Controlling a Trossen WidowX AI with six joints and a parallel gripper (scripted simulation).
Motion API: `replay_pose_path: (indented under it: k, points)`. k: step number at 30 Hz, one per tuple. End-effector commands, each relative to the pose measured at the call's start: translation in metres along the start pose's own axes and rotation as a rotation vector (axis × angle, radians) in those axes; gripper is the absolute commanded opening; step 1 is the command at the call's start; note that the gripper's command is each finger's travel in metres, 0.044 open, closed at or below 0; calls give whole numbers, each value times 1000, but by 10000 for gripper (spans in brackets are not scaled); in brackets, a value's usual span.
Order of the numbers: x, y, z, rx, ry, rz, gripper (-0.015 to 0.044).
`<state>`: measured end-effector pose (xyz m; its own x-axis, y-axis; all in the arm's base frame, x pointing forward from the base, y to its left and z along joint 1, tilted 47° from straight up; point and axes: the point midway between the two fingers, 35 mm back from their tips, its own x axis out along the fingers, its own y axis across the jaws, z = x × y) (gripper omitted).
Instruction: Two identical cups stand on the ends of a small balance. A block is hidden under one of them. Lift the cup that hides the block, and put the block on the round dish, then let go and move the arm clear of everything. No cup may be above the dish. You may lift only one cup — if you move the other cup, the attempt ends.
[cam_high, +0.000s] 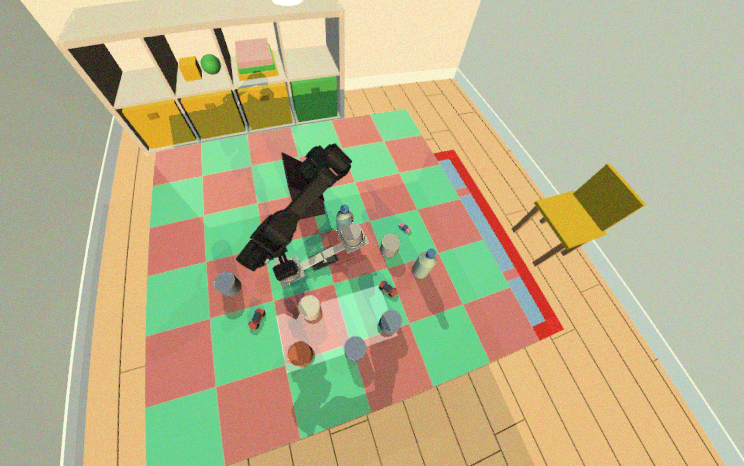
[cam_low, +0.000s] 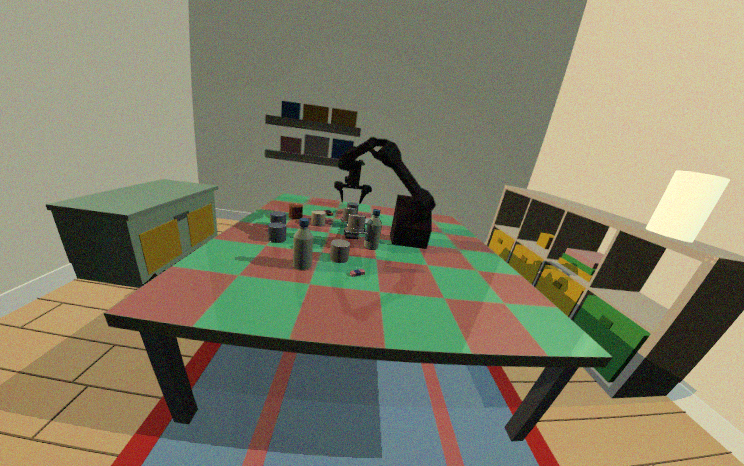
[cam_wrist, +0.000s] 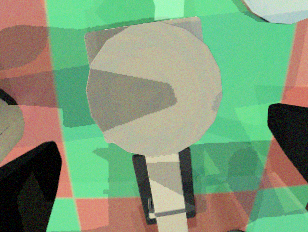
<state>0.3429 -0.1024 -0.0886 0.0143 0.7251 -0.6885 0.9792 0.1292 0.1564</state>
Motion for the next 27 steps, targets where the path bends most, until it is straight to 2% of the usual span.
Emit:
replay_pose_path:
  k: [1,27]
  points:
    - [7,1,1,8,-6,-5,440]
    - [48,1,2,8,-5,-5,440]
